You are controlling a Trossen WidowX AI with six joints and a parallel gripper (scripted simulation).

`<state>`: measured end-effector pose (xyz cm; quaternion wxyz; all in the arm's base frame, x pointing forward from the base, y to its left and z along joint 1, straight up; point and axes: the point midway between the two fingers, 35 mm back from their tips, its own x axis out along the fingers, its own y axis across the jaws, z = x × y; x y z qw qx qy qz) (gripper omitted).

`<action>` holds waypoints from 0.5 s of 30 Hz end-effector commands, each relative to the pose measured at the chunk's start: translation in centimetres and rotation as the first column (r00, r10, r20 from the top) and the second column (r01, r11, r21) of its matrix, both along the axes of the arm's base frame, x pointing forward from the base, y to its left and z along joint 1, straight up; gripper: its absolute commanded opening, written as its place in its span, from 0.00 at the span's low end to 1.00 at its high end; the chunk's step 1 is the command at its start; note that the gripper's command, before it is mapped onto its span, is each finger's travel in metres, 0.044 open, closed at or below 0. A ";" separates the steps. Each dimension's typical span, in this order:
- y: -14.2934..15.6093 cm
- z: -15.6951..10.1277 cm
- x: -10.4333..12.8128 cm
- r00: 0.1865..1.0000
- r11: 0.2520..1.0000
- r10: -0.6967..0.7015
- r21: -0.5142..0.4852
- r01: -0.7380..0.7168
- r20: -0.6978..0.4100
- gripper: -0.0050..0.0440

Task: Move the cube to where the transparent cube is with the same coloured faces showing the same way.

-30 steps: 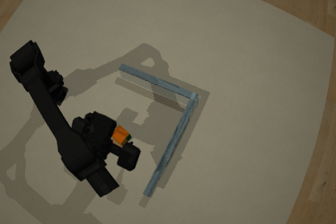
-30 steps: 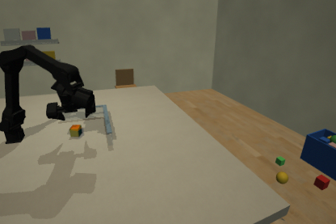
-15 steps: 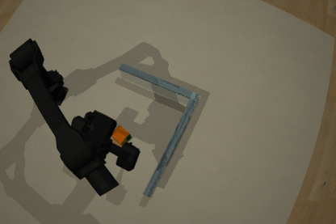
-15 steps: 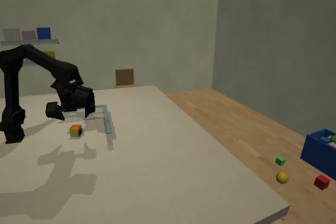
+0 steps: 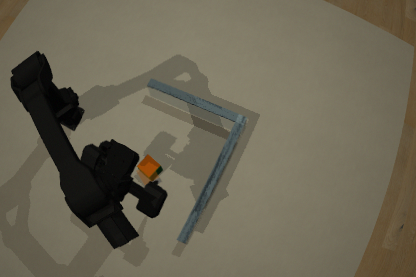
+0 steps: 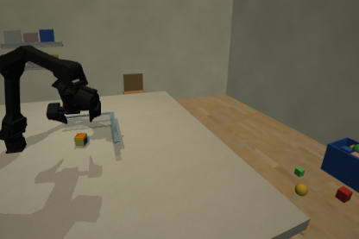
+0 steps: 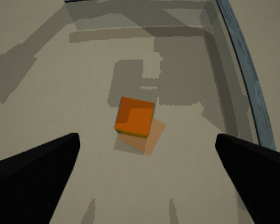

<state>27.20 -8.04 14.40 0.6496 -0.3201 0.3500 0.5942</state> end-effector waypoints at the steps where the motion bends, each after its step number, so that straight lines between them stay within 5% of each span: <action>1: 0.0 0.4 0.0 1.000 1.000 0.002 -0.011 -0.002 0.018 1.00; 10: 0.0 0.4 0.0 1.000 1.000 0.002 -0.011 -0.002 0.018 1.00; 15: 1.2 -0.7 -0.2 0.994 0.989 -0.079 -0.135 0.067 -0.079 0.76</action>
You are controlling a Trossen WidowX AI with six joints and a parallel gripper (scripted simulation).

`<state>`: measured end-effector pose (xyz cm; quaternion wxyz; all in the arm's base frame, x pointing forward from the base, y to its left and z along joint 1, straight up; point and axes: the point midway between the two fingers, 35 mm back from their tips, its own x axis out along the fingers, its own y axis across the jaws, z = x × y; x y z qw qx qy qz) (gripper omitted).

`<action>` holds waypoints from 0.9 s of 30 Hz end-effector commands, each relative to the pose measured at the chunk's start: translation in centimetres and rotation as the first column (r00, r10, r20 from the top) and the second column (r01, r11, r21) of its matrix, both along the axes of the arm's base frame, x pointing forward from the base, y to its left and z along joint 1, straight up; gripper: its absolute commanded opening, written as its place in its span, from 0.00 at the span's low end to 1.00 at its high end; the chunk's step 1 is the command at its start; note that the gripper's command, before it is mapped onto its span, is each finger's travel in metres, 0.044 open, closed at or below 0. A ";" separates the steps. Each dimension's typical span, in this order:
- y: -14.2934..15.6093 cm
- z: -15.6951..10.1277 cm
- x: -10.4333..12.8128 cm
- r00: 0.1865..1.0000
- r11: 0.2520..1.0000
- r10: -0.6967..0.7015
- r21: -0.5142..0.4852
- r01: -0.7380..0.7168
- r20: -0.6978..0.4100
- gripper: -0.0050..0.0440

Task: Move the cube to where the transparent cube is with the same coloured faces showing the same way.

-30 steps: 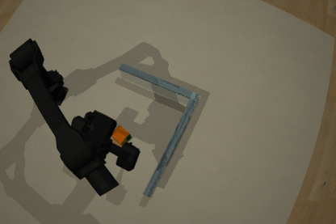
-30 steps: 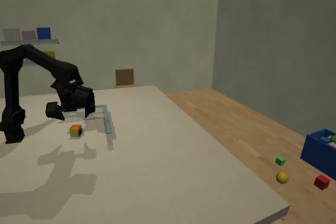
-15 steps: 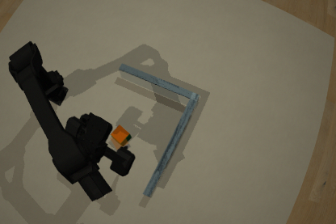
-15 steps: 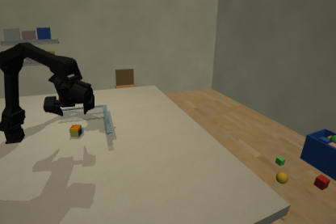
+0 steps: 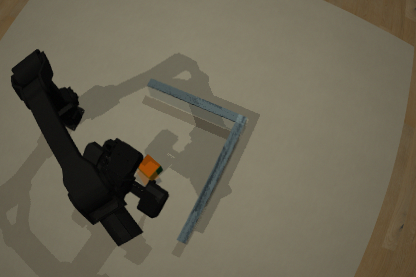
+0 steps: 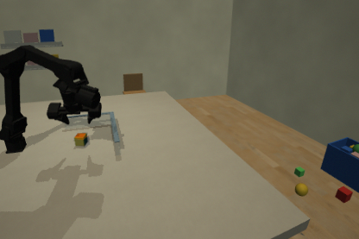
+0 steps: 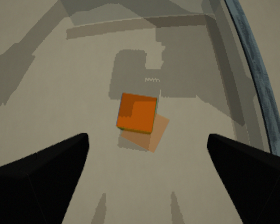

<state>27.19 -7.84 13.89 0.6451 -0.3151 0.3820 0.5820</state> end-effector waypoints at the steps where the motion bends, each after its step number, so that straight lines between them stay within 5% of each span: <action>1: 1.5 -0.6 -0.2 0.996 0.988 -0.065 -0.146 0.056 -0.062 0.71; 9: 3.5 -2.2 -0.3 0.958 0.892 -0.274 -0.394 0.223 -0.078 0.67; 15: 4.5 -2.8 -0.4 0.900 0.792 -0.434 -0.487 0.367 -0.029 0.67; 27: 4.7 -3.4 -0.4 0.887 0.769 -0.461 -0.504 0.393 -0.011 0.67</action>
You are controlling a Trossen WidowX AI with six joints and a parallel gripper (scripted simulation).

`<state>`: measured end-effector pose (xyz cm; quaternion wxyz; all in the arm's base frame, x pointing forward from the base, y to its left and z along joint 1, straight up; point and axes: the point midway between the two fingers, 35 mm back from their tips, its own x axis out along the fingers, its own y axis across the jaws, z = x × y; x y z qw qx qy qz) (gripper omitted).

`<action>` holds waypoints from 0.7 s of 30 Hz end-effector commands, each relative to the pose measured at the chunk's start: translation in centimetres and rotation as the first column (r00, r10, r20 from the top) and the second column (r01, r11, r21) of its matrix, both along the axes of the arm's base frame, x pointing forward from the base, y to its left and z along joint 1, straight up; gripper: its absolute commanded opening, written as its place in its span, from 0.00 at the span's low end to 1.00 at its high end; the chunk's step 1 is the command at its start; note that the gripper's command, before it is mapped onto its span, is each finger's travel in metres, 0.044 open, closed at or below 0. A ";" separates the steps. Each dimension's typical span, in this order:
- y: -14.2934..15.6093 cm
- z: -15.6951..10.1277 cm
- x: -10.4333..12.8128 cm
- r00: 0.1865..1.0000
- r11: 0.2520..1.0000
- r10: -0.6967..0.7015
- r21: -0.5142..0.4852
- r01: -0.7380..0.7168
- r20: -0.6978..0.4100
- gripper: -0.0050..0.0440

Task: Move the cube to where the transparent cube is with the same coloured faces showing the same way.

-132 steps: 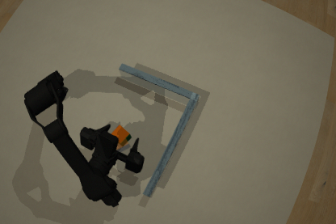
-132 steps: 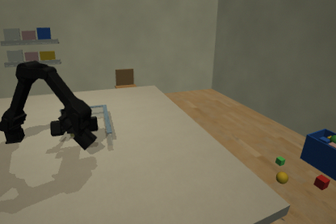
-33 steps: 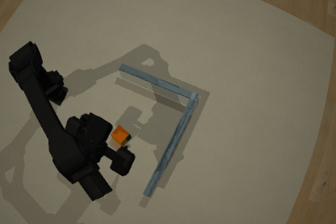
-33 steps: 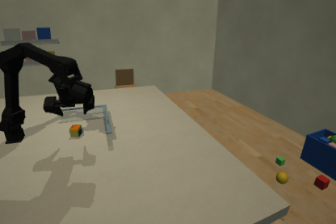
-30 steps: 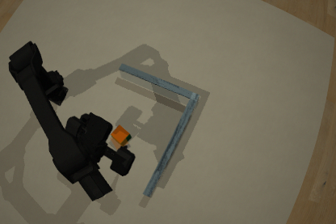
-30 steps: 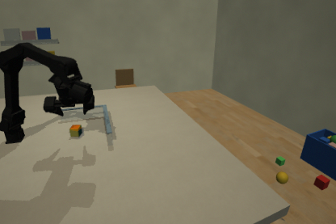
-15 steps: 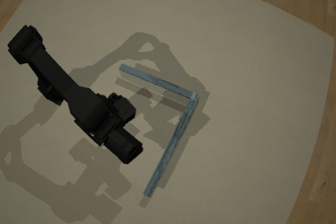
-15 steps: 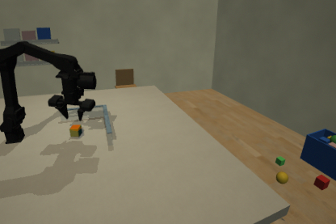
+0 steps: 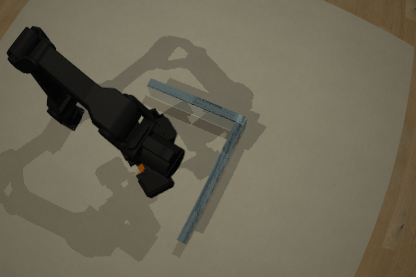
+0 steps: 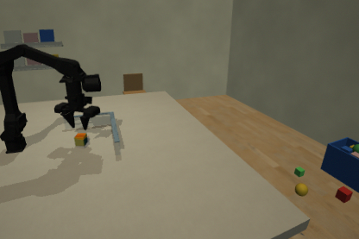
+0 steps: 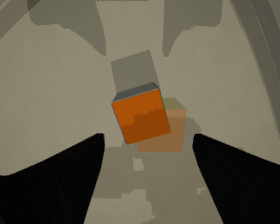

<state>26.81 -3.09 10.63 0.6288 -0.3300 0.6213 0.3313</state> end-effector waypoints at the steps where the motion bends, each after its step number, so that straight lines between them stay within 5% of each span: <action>1: -0.1 -0.1 0.0 1.000 1.000 -0.008 -0.009 0.008 0.013 0.67; 21: -0.1 -2.9 0.1 1.000 1.000 -0.008 -0.009 0.009 0.013 0.67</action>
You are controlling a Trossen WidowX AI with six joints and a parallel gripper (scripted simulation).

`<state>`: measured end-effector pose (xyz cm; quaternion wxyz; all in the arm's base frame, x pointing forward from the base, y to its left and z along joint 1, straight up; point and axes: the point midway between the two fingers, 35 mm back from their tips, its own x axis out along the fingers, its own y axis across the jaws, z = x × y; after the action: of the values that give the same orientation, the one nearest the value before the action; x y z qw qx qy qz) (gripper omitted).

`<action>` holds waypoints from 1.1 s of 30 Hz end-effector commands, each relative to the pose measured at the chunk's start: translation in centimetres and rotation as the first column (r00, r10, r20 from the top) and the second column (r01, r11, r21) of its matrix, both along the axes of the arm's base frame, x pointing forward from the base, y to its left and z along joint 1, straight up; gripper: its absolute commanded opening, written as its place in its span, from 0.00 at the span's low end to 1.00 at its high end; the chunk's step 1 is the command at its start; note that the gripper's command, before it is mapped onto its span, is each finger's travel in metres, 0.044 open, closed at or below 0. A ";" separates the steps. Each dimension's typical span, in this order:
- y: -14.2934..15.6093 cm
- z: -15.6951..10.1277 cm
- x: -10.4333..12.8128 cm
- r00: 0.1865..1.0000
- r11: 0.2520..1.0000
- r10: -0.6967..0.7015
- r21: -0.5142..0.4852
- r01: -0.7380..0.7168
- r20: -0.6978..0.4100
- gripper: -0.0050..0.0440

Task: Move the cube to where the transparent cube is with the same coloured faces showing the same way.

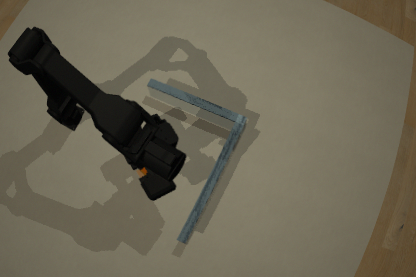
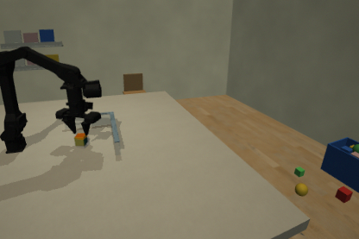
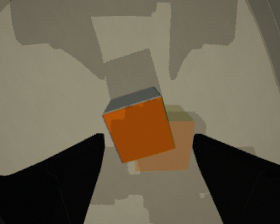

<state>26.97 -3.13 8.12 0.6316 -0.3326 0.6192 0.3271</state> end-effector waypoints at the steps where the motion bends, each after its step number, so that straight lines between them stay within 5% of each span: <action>1: -0.1 -0.5 0.0 1.000 1.000 -0.006 -0.004 0.006 0.002 0.67; 23: 0.0 -3.4 -0.1 1.000 1.000 -0.006 -0.004 0.006 0.002 0.67; 33: 0.0 -3.4 -0.1 1.000 1.000 -0.006 -0.004 0.006 0.002 0.56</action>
<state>26.71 -3.14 4.47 0.6283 -0.3305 0.6229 0.3286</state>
